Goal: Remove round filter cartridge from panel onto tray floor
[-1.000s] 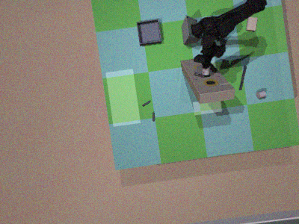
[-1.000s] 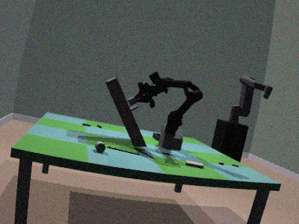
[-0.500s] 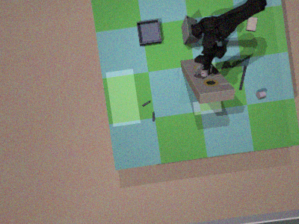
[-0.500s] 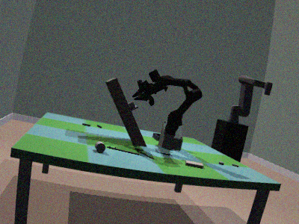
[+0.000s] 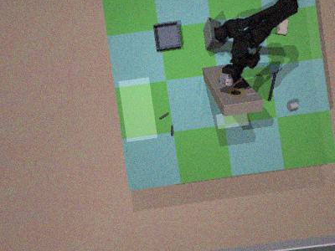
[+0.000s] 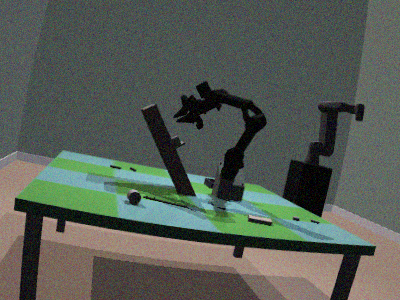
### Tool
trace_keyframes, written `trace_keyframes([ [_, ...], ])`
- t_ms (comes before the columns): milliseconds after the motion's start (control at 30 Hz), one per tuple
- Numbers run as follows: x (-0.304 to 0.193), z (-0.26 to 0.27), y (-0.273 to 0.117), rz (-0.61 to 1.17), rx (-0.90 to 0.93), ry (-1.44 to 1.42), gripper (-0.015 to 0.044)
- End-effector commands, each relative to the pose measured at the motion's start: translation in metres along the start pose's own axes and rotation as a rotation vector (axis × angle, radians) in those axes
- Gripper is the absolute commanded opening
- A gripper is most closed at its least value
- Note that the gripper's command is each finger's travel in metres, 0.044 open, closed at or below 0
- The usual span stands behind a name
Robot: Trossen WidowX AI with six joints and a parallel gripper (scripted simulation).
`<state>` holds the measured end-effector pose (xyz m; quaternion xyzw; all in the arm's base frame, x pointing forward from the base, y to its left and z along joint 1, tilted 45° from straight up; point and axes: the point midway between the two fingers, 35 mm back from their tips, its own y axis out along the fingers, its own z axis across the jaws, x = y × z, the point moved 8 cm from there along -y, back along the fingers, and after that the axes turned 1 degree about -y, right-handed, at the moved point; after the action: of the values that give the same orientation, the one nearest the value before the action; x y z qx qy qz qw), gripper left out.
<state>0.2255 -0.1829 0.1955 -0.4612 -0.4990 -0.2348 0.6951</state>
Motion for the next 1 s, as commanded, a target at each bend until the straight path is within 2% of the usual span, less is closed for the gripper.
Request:
trace_keyframes([
  [0, 0.013, -0.015, -0.011, -0.002, -0.004, -0.011, 0.021],
  [300, 0.043, -0.045, -0.045, -0.001, -0.005, -0.015, 0.044],
  [367, 0.037, -0.041, -0.04, 0.024, 0.014, 0.052, 0.0387],
  [467, 0.013, -0.02, -0.02, 0.152, 0.088, 0.339, 0.0309],
  [633, -0.021, 0.018, 0.003, 0.394, 0.173, 0.752, 0.0305],
  [967, -0.024, 0.02, 0.007, 0.405, 0.174, 0.766, 0.0305],
])
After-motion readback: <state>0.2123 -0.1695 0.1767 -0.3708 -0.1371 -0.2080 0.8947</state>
